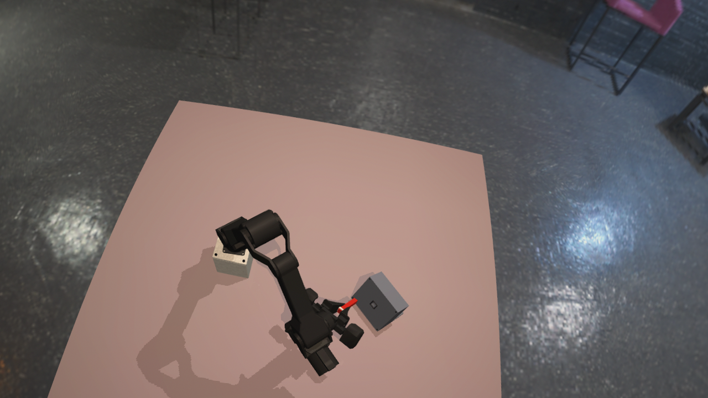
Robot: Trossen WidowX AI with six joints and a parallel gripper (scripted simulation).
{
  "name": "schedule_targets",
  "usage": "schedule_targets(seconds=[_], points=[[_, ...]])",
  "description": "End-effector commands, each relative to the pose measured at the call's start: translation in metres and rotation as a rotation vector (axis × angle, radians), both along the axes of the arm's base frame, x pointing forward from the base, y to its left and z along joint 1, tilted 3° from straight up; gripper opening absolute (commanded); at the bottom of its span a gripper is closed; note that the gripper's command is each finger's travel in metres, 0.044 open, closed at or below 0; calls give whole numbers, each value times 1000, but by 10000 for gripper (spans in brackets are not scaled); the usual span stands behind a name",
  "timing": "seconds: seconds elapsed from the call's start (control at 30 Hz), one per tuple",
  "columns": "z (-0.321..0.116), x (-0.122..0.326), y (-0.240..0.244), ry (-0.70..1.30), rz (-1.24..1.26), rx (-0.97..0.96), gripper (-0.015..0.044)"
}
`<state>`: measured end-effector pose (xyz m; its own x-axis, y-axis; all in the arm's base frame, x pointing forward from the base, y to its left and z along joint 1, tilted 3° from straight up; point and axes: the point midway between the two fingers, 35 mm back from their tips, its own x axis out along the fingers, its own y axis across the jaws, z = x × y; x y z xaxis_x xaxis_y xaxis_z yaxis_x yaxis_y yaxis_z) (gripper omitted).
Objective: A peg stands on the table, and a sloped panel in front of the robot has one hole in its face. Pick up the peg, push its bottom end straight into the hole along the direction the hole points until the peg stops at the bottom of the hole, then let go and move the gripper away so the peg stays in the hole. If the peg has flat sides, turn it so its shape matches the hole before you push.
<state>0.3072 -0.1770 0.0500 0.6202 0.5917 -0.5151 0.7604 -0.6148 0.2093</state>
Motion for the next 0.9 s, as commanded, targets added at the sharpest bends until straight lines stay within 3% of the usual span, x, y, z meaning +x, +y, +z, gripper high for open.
schedule_targets(seconds=[0.0,0.87], points=[[0,-2,-8,1,-45,37,0],[-4,0,-25,3,-166,133,0]])
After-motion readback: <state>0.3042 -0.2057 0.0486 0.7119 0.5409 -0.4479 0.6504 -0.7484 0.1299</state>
